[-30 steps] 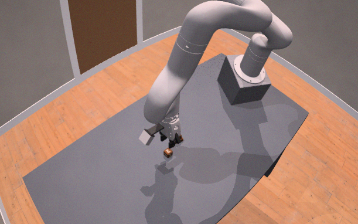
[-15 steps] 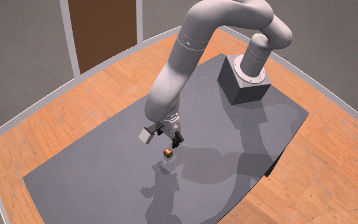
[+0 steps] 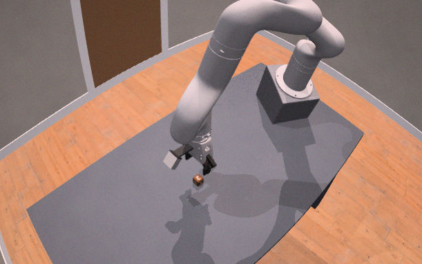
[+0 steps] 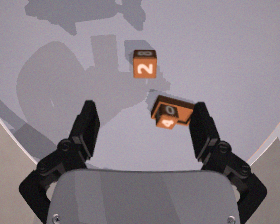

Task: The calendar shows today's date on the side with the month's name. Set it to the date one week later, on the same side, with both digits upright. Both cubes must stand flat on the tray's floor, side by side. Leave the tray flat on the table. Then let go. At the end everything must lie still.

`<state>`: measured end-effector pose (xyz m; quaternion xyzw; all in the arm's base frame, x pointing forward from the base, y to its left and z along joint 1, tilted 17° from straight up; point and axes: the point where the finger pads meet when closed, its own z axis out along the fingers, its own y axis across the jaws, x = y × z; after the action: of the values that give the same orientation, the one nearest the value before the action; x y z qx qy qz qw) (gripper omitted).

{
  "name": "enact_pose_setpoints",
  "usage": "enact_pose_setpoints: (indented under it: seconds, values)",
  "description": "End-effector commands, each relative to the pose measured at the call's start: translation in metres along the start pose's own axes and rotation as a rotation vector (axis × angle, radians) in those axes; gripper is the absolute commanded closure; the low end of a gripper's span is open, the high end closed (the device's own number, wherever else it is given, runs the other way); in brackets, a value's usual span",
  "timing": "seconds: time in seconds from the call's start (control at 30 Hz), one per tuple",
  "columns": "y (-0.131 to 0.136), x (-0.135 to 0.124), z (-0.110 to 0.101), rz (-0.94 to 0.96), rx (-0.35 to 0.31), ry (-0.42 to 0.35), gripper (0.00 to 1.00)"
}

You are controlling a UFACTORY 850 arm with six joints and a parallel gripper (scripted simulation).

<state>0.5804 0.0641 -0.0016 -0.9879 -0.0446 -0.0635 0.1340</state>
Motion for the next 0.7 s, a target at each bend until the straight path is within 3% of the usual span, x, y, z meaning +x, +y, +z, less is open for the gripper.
enact_pose_setpoints:
  seconds: [0.0,0.1,0.37,0.67]
  values:
    - [0.001,0.02,-0.002,-0.004,0.003,0.004,0.0]
    - [0.003,0.045,-0.005,-0.008,0.0,0.003,0.0]
    - [0.003,0.049,-0.004,-0.008,-0.001,0.002,0.0]
    - [0.003,0.05,0.028,-0.008,-0.001,0.002,0.0]
